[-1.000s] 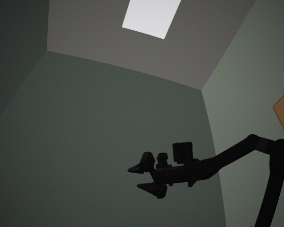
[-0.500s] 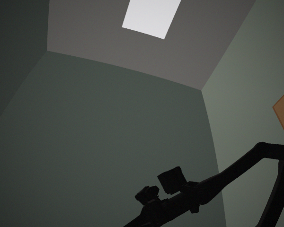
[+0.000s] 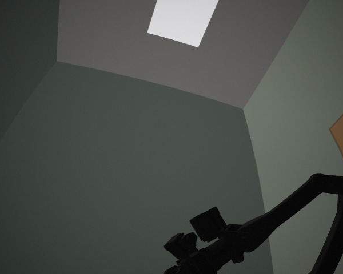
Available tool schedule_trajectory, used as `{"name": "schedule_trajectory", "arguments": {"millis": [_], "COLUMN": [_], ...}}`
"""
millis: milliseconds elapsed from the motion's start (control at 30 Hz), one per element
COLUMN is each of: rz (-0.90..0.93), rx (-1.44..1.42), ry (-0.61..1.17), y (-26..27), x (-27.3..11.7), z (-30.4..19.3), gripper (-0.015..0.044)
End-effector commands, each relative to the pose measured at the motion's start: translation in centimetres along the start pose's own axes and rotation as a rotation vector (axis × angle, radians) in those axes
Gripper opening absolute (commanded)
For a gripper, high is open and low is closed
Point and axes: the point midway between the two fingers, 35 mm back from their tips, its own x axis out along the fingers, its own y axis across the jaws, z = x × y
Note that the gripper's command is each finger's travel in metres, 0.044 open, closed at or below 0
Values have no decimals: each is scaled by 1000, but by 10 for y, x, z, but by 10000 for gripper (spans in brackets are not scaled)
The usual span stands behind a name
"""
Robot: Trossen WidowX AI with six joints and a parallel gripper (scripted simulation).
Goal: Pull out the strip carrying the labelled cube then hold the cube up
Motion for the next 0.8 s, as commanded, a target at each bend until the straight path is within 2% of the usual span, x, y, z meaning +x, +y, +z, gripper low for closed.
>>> {"name": "schedule_trajectory", "arguments": {"millis": [0,467,667,767], "rz": [6,27,120,134], "rx": [-5,-160,-247,-257], "ry": [9,618,911,945], "y": [1,-22,-21,-21], "x": [1,87,112,115], "z": [-1,-21,-48,-51], "gripper": [374,6,0,0]}}
